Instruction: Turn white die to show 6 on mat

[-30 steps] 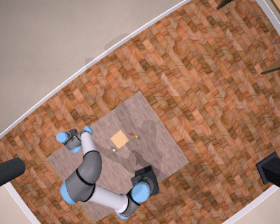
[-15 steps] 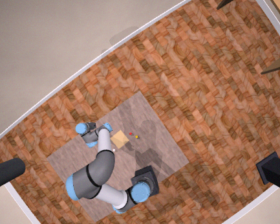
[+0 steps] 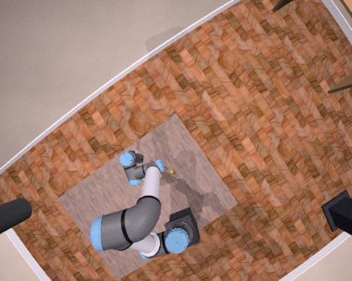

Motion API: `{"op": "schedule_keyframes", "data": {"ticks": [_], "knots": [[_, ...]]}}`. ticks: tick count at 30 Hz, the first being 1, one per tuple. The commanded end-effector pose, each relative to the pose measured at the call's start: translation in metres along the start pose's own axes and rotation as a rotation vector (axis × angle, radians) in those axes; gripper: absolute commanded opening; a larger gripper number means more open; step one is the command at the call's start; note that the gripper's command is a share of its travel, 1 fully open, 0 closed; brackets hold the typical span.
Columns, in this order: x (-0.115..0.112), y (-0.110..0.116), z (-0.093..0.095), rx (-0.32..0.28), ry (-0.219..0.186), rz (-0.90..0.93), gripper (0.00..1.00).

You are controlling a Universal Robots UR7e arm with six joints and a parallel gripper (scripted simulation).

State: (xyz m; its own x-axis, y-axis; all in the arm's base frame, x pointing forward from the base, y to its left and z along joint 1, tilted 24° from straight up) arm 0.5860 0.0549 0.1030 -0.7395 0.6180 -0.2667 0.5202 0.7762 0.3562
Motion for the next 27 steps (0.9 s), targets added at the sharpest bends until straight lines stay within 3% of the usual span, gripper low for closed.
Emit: {"op": "schedule_keyframes", "data": {"ticks": [1,2,6,7,12,14,20,27], "knots": [[-0.002,-0.067,-0.021,0.024,-0.022,0.141,1.00],[-0.002,-0.067,-0.021,0.024,-0.022,0.141,1.00],[0.006,-0.120,-0.037,0.047,-0.042,0.274,1.00],[0.006,-0.120,-0.037,0.047,-0.042,0.274,1.00],[0.024,-0.174,-0.054,0.070,-0.065,0.425,1.00],[0.024,-0.174,-0.054,0.070,-0.065,0.425,1.00],[0.050,-0.220,-0.069,0.090,-0.090,0.575,1.00],[0.077,-0.252,-0.080,0.103,-0.113,0.702,1.00]]}}
Point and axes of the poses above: the point where the finger pads meet when closed, its own z axis out along the fingers, its own x axis across the jaws, y = z × x, the point moved 6 cm from there along -z, back along the fingers, and after that the axes turned 2 degrees about z, right-handed, at the moved point
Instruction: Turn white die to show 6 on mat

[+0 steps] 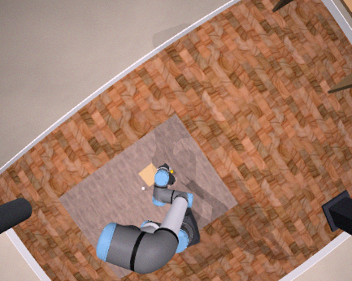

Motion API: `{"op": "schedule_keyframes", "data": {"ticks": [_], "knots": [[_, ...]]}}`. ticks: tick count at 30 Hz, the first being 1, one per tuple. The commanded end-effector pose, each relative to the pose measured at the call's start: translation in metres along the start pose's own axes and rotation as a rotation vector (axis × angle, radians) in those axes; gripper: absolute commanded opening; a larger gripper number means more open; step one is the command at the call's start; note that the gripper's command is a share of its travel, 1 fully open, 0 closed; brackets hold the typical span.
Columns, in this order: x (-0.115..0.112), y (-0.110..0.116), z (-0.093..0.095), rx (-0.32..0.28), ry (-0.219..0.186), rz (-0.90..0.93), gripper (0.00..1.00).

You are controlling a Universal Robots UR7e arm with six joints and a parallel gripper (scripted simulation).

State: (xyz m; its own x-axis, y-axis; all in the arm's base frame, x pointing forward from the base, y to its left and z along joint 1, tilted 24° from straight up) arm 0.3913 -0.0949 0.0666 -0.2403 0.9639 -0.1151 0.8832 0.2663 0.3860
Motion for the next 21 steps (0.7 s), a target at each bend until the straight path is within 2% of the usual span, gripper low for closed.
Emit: {"op": "schedule_keyframes", "data": {"ticks": [1,12,21], "knots": [[-0.001,-0.032,-0.010,0.003,-0.015,0.087,1.00],[0.004,-0.055,-0.014,0.010,-0.028,0.165,1.00],[0.005,-0.060,-0.015,0.011,-0.030,0.180,1.00]]}}
Point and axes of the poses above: the point where the finger pads meet when closed, its own z axis out along the fingers, its own x axis across the jaws, y = z × x, the point moved 6 cm from there along -z, back along the fingers, and after that the axes turned 2 degrees about z, right-handed, at the moved point
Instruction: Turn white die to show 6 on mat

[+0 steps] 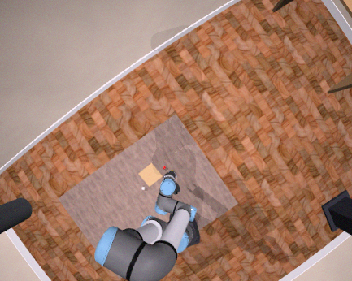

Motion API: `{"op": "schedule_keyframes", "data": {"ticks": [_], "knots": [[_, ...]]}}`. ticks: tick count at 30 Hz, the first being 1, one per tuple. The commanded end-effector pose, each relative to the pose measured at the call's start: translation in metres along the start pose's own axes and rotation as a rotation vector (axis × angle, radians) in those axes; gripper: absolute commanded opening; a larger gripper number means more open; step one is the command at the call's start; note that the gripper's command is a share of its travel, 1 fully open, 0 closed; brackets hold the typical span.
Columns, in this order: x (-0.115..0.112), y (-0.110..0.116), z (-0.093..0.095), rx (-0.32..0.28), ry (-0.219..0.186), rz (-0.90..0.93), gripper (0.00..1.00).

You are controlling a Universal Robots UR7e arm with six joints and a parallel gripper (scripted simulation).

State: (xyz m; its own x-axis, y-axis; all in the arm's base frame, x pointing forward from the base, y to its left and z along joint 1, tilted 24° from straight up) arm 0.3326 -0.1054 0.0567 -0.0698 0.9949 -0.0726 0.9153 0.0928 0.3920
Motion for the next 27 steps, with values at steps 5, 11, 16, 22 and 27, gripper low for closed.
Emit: {"op": "schedule_keyframes", "data": {"ticks": [5,11,16,22,27], "knots": [[-0.0002,-0.0013,-0.0006,-0.001,-0.001,0.004,1.00],[-0.0002,-0.0013,-0.0006,-0.001,-0.001,0.004,1.00],[-0.0002,-0.0013,-0.0006,-0.001,-0.001,0.004,1.00],[-0.0002,-0.0012,0.0004,-0.001,-0.002,0.004,1.00],[-0.0002,-0.0012,0.0033,0.000,-0.002,0.004,1.00]]}}
Point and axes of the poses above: the point where the finger pads meet when closed, its own z axis out along the fingers, its own x axis across the jaws, y = z × x, the point moved 6 cm from there along -z, back along the fingers, and after that the axes turned 2 degrees about z, right-handed, at the moved point
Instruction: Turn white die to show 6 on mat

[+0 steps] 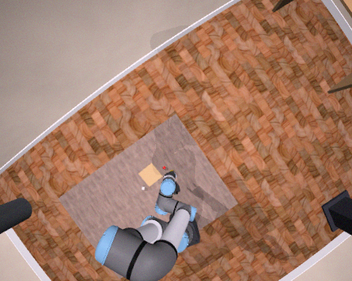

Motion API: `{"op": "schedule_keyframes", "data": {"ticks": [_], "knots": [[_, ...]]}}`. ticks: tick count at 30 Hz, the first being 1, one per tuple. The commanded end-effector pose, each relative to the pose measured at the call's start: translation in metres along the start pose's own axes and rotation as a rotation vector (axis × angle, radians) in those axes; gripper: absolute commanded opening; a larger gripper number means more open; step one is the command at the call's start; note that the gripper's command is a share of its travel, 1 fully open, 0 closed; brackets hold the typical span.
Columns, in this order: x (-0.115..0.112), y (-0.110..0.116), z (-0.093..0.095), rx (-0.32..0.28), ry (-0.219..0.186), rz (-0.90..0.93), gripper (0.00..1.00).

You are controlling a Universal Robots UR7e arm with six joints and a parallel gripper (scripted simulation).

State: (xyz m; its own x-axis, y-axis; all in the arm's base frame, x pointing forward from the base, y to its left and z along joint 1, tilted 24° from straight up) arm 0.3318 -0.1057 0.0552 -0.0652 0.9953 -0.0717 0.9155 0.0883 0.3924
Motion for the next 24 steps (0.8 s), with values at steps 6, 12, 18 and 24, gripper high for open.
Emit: {"op": "schedule_keyframes", "data": {"ticks": [6,12,18,24], "knots": [[0.000,0.000,0.008,0.000,-0.001,0.000,1.00],[0.000,0.000,0.016,0.000,-0.001,0.000,1.00],[0.000,0.000,0.028,0.000,-0.001,0.000,1.00],[0.000,0.000,0.038,0.000,-0.001,0.000,1.00]]}}
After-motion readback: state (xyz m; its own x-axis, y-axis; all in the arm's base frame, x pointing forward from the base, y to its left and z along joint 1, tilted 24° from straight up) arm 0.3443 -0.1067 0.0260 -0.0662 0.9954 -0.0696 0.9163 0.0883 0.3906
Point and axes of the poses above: the point where the finger pads meet when closed, its own z axis out along the fingers, its own x axis across the jaws, y = z × x, the point moved 6 cm from there along -z, back along the fingers, and after that the axes turned 2 degrees about z, right-handed, at the moved point
